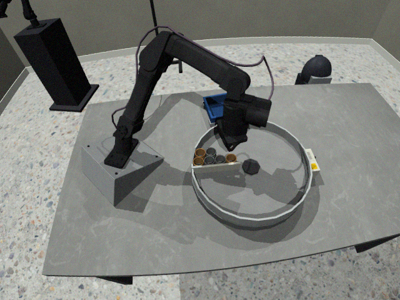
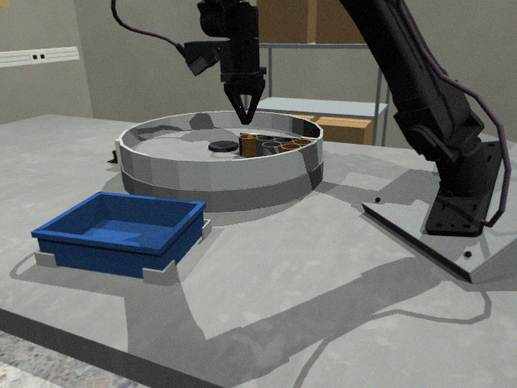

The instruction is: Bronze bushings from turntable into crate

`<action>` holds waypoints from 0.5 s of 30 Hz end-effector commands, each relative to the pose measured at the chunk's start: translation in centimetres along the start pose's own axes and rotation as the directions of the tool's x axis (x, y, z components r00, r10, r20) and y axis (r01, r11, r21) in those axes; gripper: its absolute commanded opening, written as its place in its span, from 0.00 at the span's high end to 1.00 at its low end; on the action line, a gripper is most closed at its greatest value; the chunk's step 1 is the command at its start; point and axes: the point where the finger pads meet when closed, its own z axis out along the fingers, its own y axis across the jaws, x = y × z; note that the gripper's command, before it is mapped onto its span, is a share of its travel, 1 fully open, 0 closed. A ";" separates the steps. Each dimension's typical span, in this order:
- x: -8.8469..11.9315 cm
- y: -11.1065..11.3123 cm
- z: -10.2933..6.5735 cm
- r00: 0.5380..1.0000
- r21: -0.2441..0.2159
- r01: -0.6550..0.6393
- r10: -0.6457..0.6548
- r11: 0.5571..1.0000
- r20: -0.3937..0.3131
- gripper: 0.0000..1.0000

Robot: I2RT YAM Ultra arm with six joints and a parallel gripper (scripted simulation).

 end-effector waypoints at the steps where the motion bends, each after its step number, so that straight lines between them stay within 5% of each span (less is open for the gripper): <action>1: -0.7 -0.8 -1.3 0.999 0.020 0.001 -0.001 1.000 0.037 0.85; 15: -1.0 -0.8 -1.7 0.999 0.029 0.006 -0.007 1.000 0.047 0.85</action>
